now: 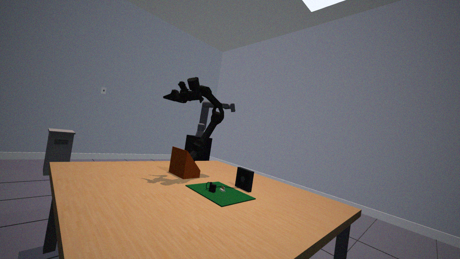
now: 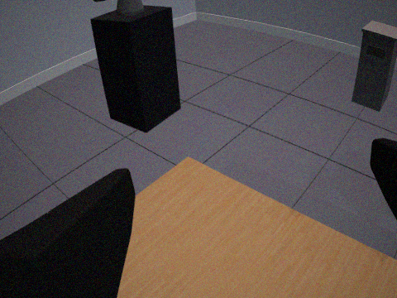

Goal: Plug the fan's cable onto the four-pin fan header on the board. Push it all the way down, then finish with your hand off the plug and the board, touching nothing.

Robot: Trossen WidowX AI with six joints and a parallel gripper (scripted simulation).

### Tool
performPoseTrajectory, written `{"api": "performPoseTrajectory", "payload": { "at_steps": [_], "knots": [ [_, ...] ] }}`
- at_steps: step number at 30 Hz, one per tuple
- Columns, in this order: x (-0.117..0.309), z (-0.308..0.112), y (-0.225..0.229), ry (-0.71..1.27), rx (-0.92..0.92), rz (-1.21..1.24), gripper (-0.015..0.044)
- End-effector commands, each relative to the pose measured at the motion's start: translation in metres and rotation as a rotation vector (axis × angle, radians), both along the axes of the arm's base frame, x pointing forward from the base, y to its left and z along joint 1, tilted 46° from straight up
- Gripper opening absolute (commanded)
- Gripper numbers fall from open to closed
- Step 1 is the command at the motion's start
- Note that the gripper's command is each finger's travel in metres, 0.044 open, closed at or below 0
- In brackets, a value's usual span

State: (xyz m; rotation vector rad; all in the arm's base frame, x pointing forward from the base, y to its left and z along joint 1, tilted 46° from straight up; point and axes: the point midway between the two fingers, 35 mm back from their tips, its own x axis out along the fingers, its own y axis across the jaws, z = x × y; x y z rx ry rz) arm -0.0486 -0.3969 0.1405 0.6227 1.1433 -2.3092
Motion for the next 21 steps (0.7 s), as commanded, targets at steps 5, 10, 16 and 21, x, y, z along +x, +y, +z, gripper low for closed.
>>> {"api": "performPoseTrajectory", "payload": {
  "at_steps": [5,10,16,21],
  "knots": [
    [0.022,-0.014,0.0,-0.054,0.109,0.097,0.044],
    [0.1,-0.057,0.016,-0.225,0.46,0.441,0.044],
    [0.186,-0.093,0.059,-0.411,0.827,0.853,0.044],
    [0.25,-0.111,0.109,-0.569,1.09,1.191,0.044]
  ]
}}
